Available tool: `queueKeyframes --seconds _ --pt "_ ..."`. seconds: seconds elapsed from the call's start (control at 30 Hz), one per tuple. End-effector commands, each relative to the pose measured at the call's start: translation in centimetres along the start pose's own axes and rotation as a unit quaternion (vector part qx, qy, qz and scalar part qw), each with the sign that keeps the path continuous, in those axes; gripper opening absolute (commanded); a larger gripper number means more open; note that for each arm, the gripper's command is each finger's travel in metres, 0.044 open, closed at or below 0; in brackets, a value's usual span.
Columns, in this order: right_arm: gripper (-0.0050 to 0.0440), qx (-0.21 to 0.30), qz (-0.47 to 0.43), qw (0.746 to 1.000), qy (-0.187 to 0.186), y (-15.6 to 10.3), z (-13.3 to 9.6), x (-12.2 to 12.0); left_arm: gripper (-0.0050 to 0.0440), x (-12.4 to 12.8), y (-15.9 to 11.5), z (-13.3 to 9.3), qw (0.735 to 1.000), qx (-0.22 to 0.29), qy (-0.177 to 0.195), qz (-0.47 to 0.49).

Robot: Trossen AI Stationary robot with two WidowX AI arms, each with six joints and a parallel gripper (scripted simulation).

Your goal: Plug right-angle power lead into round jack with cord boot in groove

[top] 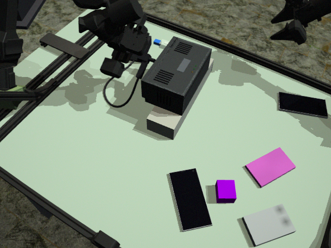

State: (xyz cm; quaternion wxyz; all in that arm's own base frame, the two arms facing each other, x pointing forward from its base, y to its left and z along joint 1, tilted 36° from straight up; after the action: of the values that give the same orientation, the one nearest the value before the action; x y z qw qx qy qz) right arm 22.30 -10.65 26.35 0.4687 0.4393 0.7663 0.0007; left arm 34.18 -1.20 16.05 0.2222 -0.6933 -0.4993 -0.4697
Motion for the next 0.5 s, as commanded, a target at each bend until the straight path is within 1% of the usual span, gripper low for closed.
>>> queueKeyframes --seconds 0.0,0.47 --pt "0.0400 0.000 0.000 1.000 0.000 -0.01 0.01 0.01 0.0000 0.07 -0.02 0.01 1.000 0.000 0.001 0.000" --pt "0.0400 0.000 0.000 1.000 0.000 -0.01 0.01 0.01 0.0000 0.01 0.15 0.05 1.000 0.000 0.002 0.000"
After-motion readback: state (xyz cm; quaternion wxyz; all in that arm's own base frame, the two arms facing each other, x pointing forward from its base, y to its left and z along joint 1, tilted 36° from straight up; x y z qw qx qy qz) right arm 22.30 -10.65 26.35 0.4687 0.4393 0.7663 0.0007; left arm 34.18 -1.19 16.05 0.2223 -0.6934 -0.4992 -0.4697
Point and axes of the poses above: on each arm, the point midway between the two fingers, 35 mm back from their tips, its own z axis out along the fingers, its own x axis across the jaws, y = z × x, the point moved 7 cm from there along -z, back along the fingers, and after that the axes turned 15 degrees about -z, right-handed, at the moved point
